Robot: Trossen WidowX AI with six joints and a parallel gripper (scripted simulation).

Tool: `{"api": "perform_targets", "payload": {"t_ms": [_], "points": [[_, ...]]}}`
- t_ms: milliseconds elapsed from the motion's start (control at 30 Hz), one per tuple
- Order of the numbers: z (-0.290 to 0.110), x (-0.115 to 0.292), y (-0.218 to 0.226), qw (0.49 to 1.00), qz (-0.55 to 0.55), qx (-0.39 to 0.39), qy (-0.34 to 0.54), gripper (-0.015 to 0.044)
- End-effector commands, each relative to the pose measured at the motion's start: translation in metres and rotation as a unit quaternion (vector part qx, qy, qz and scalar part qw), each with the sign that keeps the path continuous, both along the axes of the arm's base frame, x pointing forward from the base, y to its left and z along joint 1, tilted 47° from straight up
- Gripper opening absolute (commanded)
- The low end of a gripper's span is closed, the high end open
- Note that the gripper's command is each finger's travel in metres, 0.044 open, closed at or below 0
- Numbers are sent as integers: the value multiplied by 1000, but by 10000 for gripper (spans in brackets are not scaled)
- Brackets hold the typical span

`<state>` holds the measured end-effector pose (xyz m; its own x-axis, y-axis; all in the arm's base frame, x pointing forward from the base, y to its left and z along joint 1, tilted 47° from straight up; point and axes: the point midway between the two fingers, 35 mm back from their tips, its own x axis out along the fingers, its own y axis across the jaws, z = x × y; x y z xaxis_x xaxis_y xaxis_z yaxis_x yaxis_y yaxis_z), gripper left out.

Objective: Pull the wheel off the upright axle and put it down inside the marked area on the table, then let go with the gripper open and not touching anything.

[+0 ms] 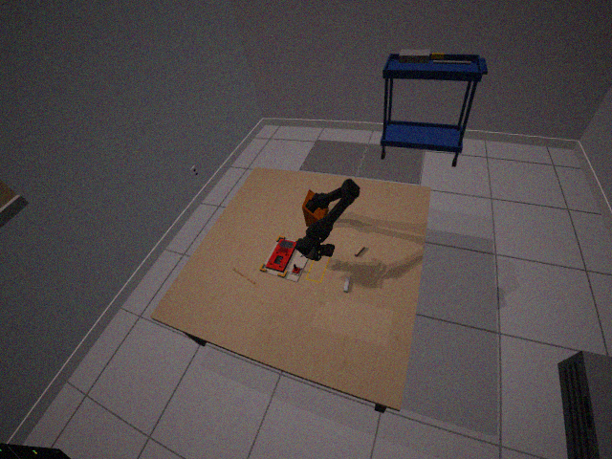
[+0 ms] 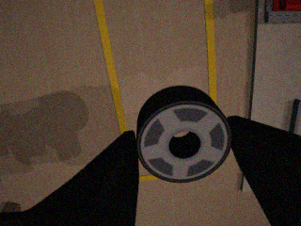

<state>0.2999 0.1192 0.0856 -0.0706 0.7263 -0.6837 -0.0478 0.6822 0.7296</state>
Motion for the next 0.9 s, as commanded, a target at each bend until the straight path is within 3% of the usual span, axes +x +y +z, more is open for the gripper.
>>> {"api": "perform_targets", "payload": {"t_ms": [0,400,600,867], "points": [[-12,-1,11,1000,-1,2,4,0],[-54,-8,59,1000,-1,5,5,0],[-56,-9,61,1000,-1,5,5,0],[-53,-8,59,1000,2,3,2,210]]}}
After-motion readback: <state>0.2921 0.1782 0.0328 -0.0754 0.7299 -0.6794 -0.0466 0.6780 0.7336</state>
